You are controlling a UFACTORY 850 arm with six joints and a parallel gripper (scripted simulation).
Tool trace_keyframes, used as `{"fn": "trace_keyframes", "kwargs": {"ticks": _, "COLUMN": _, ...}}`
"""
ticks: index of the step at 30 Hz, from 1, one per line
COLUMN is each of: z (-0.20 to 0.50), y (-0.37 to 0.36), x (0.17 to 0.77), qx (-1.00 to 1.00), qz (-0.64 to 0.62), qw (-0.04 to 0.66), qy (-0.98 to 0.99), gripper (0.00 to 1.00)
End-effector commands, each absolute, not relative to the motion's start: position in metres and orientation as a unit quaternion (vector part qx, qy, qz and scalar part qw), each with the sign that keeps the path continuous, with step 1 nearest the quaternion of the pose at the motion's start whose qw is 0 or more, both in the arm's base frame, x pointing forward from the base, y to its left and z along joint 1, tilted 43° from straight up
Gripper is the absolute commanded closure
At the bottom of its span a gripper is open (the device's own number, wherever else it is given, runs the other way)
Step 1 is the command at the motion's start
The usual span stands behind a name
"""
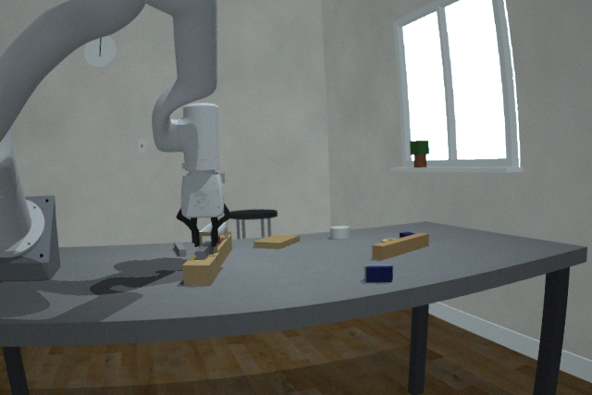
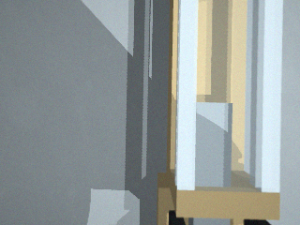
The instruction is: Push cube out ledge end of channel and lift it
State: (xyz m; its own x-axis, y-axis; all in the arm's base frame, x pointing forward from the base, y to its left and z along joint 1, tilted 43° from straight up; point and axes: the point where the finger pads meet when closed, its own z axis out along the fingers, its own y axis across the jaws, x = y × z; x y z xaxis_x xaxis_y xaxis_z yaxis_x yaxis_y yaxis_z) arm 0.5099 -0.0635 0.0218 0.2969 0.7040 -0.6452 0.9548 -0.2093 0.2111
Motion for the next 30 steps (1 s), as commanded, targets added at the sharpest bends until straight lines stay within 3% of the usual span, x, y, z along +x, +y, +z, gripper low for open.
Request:
{"fn": "trace_keyframes", "kwargs": {"ticks": 1, "z": 0.056, "y": -0.032, "x": 0.51, "qx": 0.749, "qz": -0.21, "qw": 0.298, "qy": 0.554, "gripper": 0.61}}
{"fn": "trace_keyframes", "kwargs": {"ticks": 16, "z": 0.062, "y": -0.025, "x": 0.511, "qx": 0.748, "qz": -0.21, "qw": 0.297, "qy": 0.555, "gripper": 0.61}}
{"fn": "trace_keyframes", "kwargs": {"ticks": 20, "z": 0.015, "y": 0.032, "x": 0.515, "qx": 0.716, "qz": -0.225, "qw": 0.282, "qy": 0.598, "gripper": 0.61}}
{"fn": "trace_keyframes", "kwargs": {"ticks": 30, "z": -0.046, "y": 0.095, "x": 0.489, "qx": 0.645, "qz": -0.257, "qw": 0.258, "qy": 0.672, "gripper": 0.61}}
